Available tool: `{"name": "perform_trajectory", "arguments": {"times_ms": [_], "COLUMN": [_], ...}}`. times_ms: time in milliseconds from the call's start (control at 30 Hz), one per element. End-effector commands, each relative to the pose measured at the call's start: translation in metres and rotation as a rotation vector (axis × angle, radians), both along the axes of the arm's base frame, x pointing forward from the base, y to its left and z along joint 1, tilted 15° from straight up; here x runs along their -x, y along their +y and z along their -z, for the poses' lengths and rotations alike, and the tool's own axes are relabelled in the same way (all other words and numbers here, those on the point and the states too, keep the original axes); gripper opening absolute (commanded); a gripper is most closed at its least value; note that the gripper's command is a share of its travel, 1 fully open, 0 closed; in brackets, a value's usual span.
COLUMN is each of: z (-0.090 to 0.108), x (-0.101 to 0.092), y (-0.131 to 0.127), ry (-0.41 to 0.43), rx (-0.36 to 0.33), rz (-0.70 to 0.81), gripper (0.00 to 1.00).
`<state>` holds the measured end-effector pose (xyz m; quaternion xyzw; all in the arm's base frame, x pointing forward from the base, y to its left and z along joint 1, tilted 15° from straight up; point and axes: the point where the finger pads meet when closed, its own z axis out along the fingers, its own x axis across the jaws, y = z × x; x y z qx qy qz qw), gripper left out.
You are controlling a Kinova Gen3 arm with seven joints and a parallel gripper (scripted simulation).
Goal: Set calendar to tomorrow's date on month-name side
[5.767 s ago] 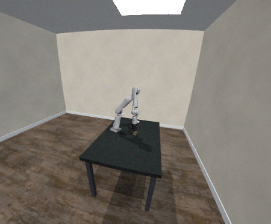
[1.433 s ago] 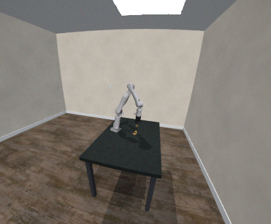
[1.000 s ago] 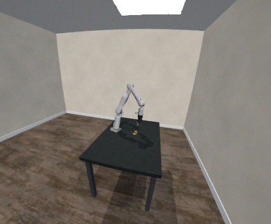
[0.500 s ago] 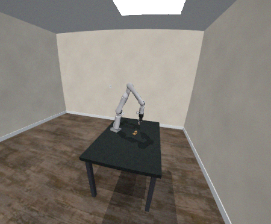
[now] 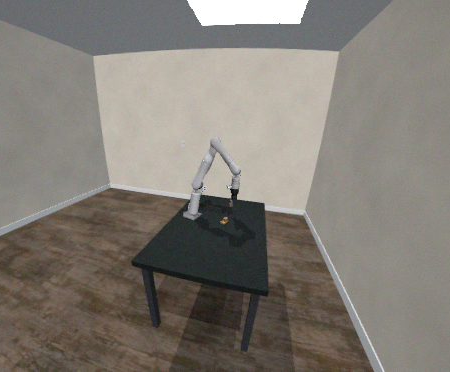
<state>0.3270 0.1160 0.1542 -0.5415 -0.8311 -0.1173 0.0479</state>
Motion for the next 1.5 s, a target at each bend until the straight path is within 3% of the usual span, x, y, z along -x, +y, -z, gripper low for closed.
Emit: {"name": "perform_trajectory", "arguments": {"times_ms": [0, 533, 800, 1200, 1467], "z": [-0.001, 0.007, 0.027, 0.080, 0.092], "x": [0.000, -0.001, -0.002, -0.004, -0.005], "y": [0.000, 0.002, 0.007, 0.019, 0.022], "ry": [-0.002, -0.001, -0.001, -0.001, -0.001], "rx": [0.000, 0.000, 0.000, 0.000, 0.000], "rz": [0.000, 0.000, 0.000, 0.000, 0.000], "gripper": [0.57, 0.57, 0.57, 0.57, 0.57]}}
